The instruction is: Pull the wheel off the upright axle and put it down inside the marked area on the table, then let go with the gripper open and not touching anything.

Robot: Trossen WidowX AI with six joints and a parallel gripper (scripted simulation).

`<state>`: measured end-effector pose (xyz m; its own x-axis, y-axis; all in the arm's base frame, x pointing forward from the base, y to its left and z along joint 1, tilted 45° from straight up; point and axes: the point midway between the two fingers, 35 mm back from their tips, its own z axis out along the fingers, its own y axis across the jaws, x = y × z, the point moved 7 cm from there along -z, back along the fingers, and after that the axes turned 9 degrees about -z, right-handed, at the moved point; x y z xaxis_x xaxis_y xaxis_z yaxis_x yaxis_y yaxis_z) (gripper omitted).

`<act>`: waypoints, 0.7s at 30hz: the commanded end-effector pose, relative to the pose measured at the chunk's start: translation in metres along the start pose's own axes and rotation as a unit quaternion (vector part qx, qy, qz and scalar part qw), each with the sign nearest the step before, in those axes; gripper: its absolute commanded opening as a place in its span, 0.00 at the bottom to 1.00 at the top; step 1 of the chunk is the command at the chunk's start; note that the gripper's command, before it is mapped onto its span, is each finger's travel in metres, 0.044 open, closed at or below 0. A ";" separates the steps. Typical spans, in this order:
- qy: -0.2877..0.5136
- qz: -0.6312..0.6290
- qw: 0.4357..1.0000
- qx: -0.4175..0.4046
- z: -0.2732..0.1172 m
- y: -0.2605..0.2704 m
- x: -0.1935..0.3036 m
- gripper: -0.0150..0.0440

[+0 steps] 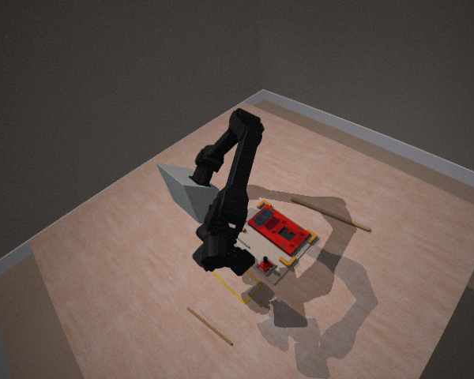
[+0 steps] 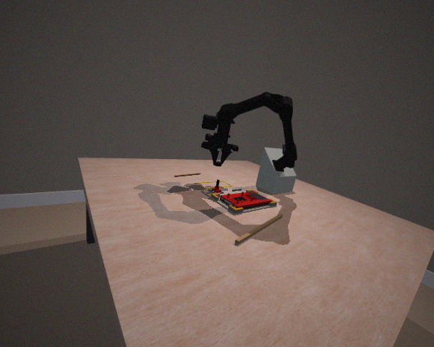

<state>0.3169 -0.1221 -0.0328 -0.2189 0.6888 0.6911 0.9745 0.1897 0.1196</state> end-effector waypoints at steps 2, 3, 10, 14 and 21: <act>-0.002 -0.008 1.000 0.001 0.007 0.000 -0.001 0.25; -0.002 -0.008 1.000 0.001 0.011 0.000 -0.001 0.25; -0.002 -0.008 1.000 0.001 0.031 0.001 -0.001 0.25; -0.002 -0.008 1.000 0.001 0.055 0.002 -0.002 0.25; 0.000 -0.008 1.000 0.001 0.101 0.000 0.000 0.25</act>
<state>0.3149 -0.0630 -0.0943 -0.2419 0.6880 0.6842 0.9689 0.2086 0.1328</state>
